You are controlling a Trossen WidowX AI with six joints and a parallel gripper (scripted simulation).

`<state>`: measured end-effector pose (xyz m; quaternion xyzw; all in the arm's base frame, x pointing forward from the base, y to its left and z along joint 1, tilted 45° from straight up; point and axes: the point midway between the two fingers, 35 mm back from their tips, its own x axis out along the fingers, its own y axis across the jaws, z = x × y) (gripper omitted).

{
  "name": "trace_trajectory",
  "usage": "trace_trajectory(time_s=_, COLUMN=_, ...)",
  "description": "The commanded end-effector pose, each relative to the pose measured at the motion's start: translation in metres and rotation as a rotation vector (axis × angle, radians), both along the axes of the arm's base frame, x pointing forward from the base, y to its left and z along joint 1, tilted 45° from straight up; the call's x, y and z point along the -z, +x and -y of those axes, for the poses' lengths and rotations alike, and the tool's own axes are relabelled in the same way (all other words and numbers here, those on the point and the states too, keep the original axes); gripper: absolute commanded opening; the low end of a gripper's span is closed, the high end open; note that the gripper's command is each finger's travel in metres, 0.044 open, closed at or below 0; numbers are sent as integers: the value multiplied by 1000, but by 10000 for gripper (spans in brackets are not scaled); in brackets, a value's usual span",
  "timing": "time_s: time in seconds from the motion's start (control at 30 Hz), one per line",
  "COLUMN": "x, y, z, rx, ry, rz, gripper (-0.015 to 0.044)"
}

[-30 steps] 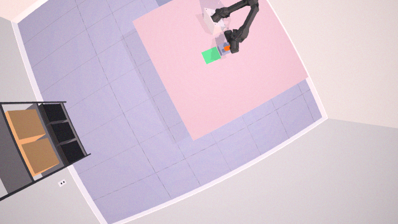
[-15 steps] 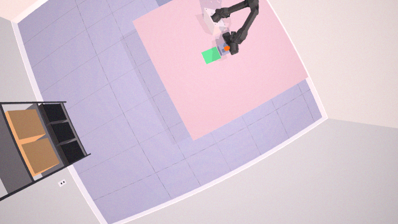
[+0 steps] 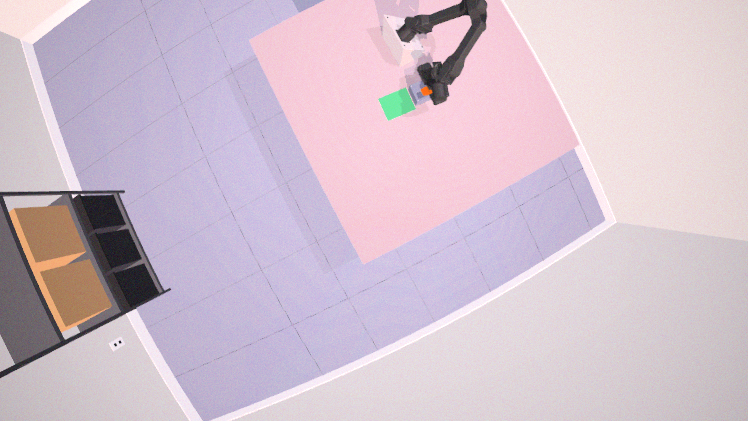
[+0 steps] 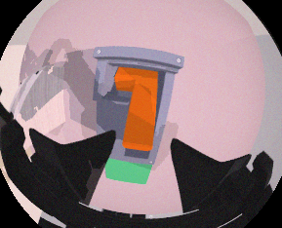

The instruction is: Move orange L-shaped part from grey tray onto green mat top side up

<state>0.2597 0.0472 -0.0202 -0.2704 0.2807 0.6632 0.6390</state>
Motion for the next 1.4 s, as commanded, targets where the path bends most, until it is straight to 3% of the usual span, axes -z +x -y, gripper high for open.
trace_trajectory(time_s=0.0, x=6, y=-3, z=-6, rx=2, ry=5, rz=-11, gripper=280)
trace_trajectory(time_s=0.5, x=19, y=-5, z=-20, rx=1, ry=8, rz=-11, gripper=280)
trace_trajectory(time_s=0.63, x=17, y=-2, z=-18, rx=-2, ry=3, rz=-2, gripper=175)
trace_trajectory(time_s=1.0, x=17, y=-2, z=-18, rx=-2, ry=3, rz=-2, gripper=102)
trace_trajectory(time_s=1.13, x=17, y=-2, z=-18, rx=-2, ry=3, rz=-2, gripper=0)
trace_trajectory(time_s=1.37, x=15, y=-3, z=-16, rx=-1, ry=3, rz=-3, gripper=0)
